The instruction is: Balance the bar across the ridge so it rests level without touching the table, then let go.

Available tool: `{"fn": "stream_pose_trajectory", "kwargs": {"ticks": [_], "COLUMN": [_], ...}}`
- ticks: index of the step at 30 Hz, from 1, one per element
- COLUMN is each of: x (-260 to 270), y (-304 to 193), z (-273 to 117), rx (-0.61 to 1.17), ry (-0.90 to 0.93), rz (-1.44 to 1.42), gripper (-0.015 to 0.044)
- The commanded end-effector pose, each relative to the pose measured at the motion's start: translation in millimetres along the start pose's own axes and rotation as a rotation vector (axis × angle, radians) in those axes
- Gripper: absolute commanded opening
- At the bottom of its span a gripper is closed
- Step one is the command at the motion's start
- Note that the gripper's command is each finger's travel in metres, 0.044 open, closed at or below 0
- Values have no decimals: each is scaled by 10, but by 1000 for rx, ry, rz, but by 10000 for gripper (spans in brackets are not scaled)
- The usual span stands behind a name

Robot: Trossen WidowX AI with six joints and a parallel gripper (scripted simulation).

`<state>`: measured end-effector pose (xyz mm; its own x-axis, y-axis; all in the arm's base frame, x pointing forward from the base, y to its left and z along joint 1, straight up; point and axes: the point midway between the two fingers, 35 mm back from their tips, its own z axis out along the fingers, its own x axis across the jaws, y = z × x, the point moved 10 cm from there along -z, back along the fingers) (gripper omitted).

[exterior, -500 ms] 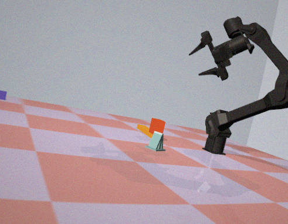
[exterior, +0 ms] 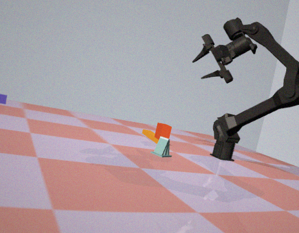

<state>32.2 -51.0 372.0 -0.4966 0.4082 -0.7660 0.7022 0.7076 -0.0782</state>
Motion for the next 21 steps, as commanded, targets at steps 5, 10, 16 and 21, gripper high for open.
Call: {"fn": "stream_pose_trajectory", "kwargs": {"ticks": [5,10,16,21], "x": [-88,-146,-209,-254], "y": [-72,-112,-146,-162], "z": [175,305,460,581], "rx": [-30,-34,-27,-12], "ry": [76,130,195,246], "rz": [241,369,522,651], "gripper": [315,315,315,315]}}
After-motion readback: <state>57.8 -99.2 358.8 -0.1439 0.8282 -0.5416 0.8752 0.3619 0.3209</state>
